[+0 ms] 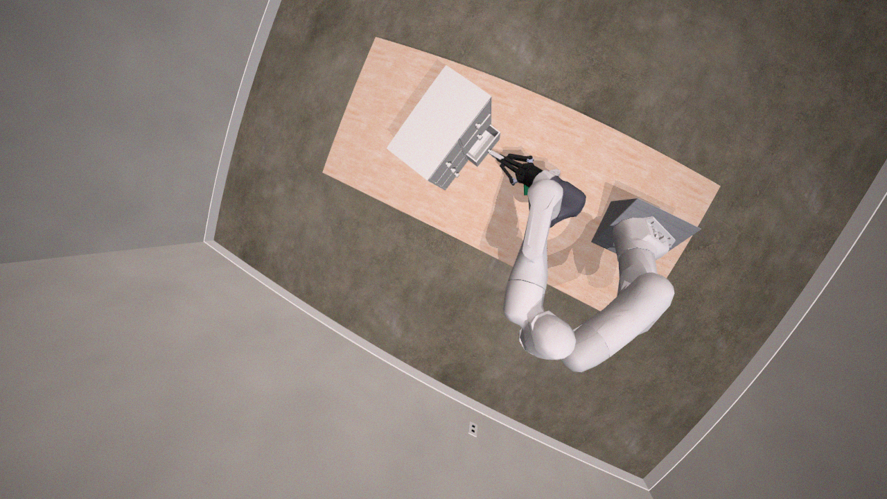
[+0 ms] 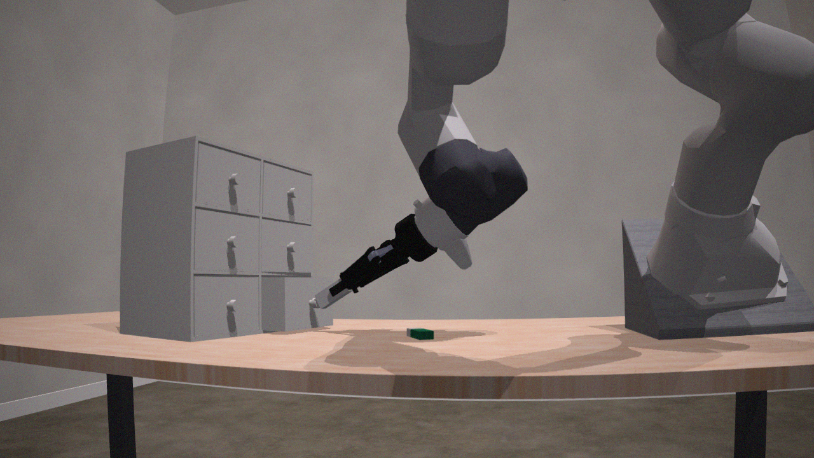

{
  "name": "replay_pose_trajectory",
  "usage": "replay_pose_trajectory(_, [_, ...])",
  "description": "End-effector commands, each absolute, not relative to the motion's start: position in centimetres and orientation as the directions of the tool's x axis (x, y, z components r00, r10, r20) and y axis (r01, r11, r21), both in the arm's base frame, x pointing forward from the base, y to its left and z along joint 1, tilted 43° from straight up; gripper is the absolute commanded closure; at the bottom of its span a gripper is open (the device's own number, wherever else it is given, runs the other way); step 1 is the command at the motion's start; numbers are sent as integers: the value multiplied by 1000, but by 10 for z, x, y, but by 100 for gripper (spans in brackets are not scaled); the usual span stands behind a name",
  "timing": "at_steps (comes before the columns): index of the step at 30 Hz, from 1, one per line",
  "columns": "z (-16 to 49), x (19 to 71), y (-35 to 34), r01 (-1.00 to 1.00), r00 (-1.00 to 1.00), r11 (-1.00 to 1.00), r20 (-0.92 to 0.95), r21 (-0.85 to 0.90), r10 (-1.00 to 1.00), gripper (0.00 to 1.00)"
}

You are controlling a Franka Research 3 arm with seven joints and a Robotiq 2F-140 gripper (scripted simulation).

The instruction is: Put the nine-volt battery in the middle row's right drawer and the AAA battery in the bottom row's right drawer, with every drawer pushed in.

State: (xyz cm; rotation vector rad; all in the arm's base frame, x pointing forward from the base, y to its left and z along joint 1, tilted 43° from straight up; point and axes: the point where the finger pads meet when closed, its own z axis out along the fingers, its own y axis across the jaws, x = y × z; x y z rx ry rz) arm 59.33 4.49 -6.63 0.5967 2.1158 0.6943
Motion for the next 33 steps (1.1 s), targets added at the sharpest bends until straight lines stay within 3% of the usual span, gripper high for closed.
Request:
replay_pose_trajectory(1, [-70, 597, 43, 189, -559, 730, -539, 657, 630, 100])
replay_pose_trajectory(33, [-77, 636, 40, 189, -559, 730, -539, 657, 630, 100])
